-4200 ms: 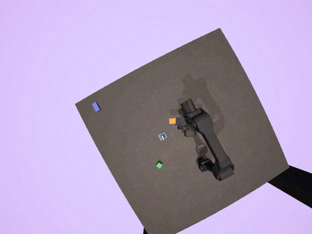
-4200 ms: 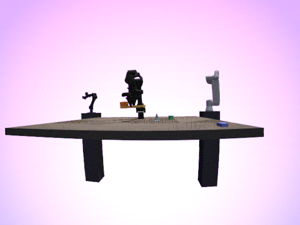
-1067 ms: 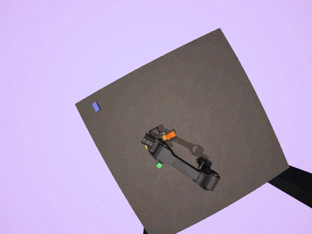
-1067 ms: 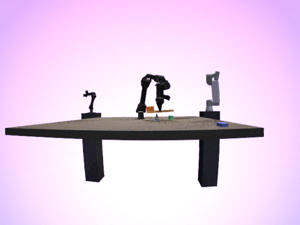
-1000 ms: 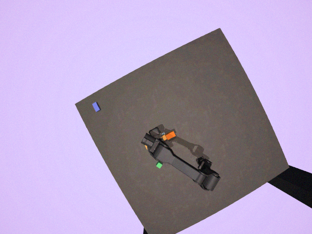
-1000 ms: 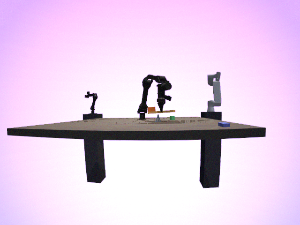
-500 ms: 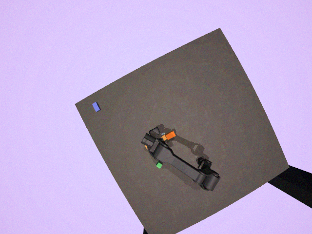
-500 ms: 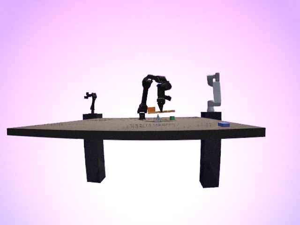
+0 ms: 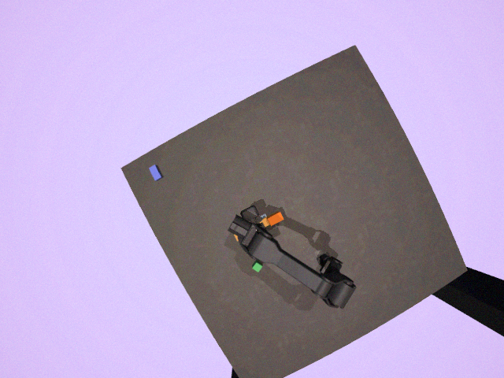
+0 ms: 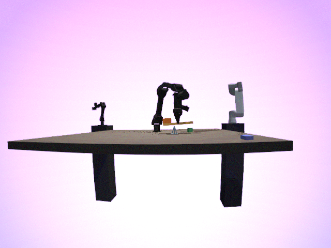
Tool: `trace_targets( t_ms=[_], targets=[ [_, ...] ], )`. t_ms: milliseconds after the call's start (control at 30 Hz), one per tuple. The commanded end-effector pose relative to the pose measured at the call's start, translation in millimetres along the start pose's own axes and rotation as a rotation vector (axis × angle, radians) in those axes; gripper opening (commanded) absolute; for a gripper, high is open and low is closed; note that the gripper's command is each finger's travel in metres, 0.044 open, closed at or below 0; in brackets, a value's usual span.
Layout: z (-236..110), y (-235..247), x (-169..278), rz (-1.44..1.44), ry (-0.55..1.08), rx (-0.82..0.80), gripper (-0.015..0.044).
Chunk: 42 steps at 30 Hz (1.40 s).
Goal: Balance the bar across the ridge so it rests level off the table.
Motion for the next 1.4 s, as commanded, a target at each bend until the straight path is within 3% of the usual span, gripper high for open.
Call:
trace_targets(
  t_ms=[0,1367],
  targets=[
    [0.6,-0.1,-0.2,0.004,-0.002,0.001,0.0],
    [4.1,-0.1,0.0,0.004,-0.002,0.001,0.0]
  ],
)
Point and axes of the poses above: the point midway between the two fingers, 35 mm back from their tips, its own z axis out along the fingers, its own y axis across the jaws, x = y × z, the point moved 1 cm from there along -z, back along the fingers, and after that the axes turned 11 degrees about -z, right-handed, at the moved point
